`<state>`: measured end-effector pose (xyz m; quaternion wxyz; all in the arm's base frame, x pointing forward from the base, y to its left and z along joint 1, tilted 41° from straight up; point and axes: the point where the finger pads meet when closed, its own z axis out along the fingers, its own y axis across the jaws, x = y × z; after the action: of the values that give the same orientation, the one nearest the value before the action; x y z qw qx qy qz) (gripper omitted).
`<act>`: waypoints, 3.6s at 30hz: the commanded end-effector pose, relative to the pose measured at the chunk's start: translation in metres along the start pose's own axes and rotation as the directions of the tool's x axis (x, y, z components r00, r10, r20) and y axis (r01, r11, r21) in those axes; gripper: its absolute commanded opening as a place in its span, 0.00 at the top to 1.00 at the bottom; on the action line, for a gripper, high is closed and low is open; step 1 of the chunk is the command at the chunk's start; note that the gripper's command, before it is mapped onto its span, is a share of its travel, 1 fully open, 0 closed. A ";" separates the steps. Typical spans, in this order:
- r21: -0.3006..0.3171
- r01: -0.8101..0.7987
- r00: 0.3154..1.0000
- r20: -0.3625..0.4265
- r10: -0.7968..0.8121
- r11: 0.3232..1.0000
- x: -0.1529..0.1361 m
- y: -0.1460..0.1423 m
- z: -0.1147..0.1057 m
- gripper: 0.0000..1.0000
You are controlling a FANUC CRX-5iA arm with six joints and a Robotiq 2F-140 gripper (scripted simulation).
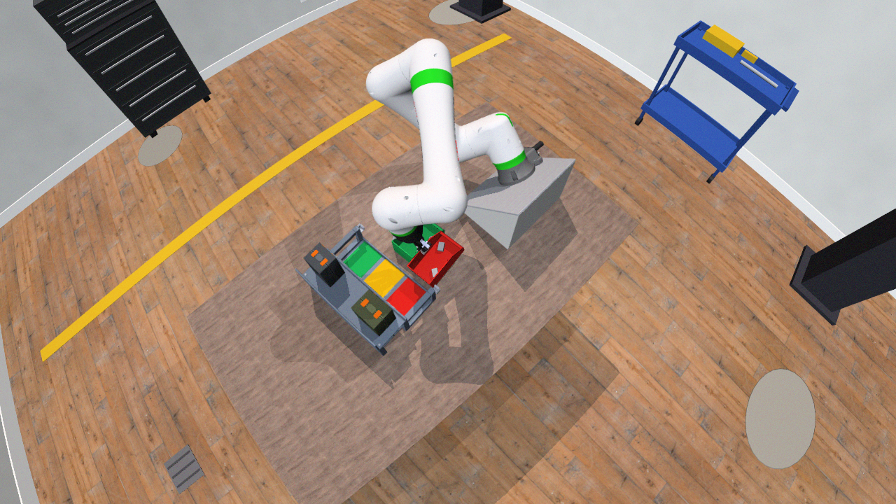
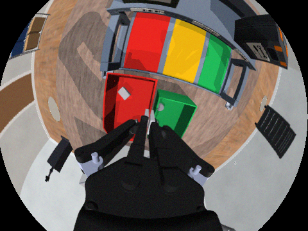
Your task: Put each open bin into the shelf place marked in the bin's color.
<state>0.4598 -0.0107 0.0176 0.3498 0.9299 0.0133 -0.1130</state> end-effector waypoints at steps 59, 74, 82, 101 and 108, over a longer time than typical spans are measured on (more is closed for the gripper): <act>0.000 0.000 1.000 0.000 0.000 1.000 0.047 0.000 -0.010 1.00; 0.000 0.000 1.000 0.000 0.000 1.000 0.062 0.000 -0.014 1.00; 0.000 0.000 1.000 0.000 0.000 1.000 0.070 0.000 -0.015 1.00; 0.000 0.000 1.000 0.000 0.000 1.000 0.084 0.000 -0.018 1.00; 0.000 0.000 1.000 0.000 0.000 1.000 0.086 0.000 -0.019 1.00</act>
<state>0.5462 -0.0032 0.0124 0.3498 0.9299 0.0133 -0.1131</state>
